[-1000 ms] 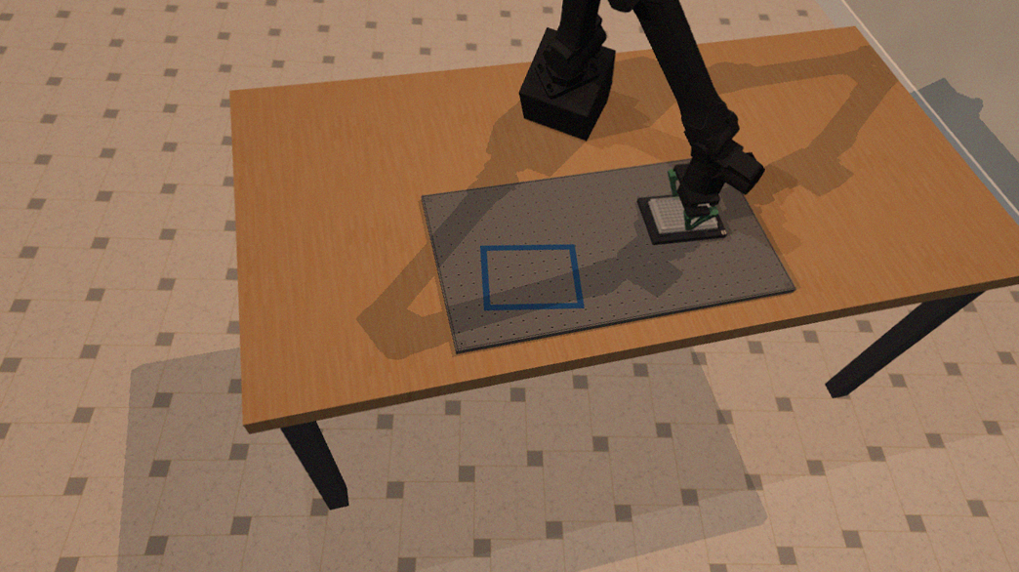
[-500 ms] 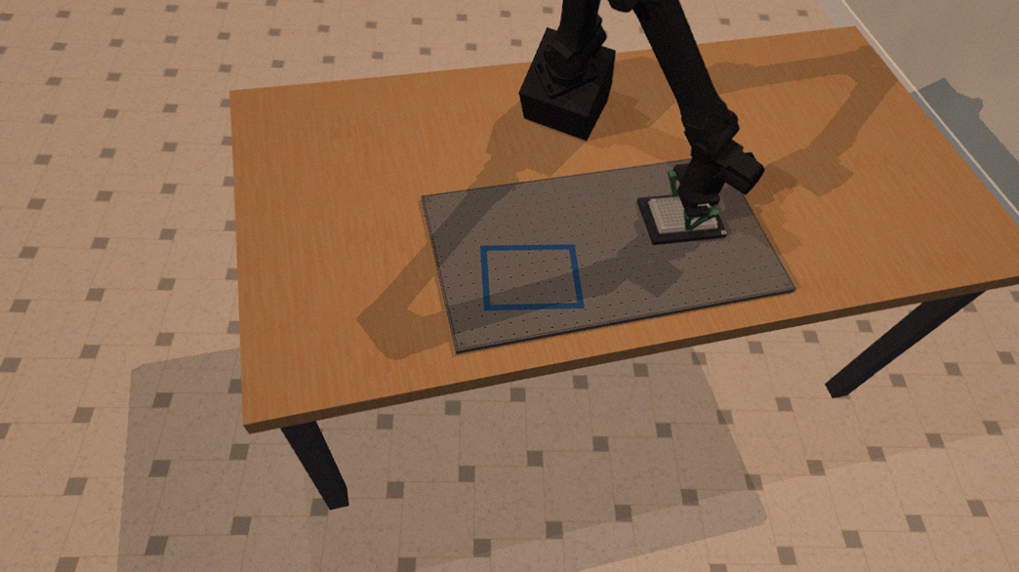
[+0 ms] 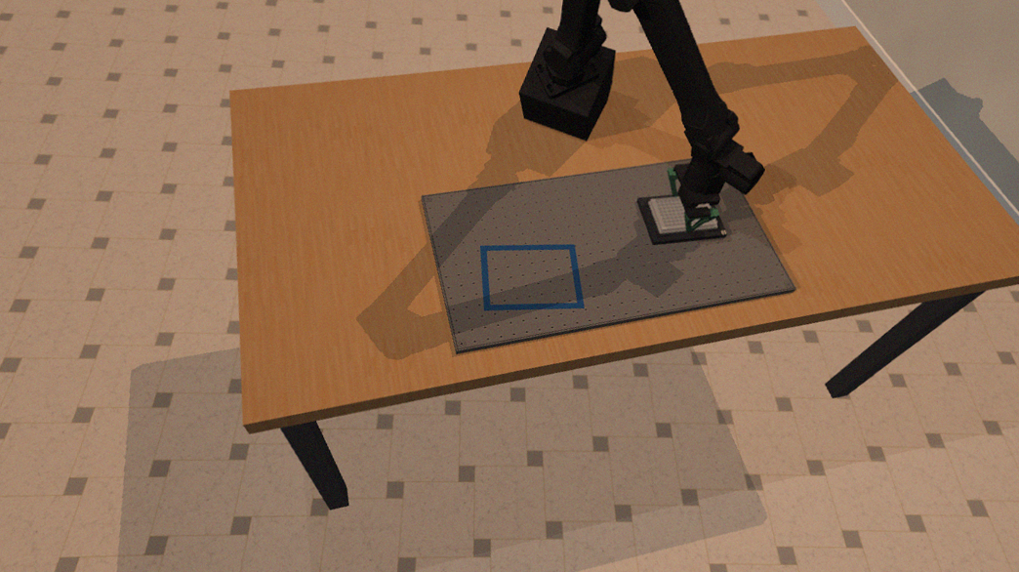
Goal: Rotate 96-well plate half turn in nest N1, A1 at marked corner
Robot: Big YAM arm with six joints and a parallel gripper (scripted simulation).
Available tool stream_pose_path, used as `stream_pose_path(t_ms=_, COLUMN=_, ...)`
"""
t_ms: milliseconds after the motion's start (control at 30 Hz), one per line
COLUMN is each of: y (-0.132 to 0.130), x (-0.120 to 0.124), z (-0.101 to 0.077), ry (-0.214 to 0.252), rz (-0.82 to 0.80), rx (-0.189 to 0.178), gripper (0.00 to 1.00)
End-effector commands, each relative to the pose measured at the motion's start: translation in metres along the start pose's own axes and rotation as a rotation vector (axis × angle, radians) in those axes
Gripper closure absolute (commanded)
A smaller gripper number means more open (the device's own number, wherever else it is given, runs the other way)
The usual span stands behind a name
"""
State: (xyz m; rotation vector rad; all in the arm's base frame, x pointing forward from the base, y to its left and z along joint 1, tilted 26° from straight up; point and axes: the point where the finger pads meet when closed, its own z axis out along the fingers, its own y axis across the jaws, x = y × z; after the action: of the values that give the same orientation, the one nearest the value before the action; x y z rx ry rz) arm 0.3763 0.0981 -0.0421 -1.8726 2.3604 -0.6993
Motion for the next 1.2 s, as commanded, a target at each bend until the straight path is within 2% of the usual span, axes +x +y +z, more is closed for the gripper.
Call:
stream_pose_path(t_ms=0, y=0.0006, x=0.0021, z=0.0076, ry=0.002, rz=0.01, rx=-0.008, gripper=0.0)
stream_pose_path(t_ms=67, y=0.0032, x=0.0032, z=0.0073, ry=0.008, rz=0.003, rx=-0.016, gripper=0.0)
stream_pose_path(t_ms=1167, y=0.0019, x=0.0024, z=0.0068, ry=0.007, rz=0.004, rx=-0.015, gripper=0.0)
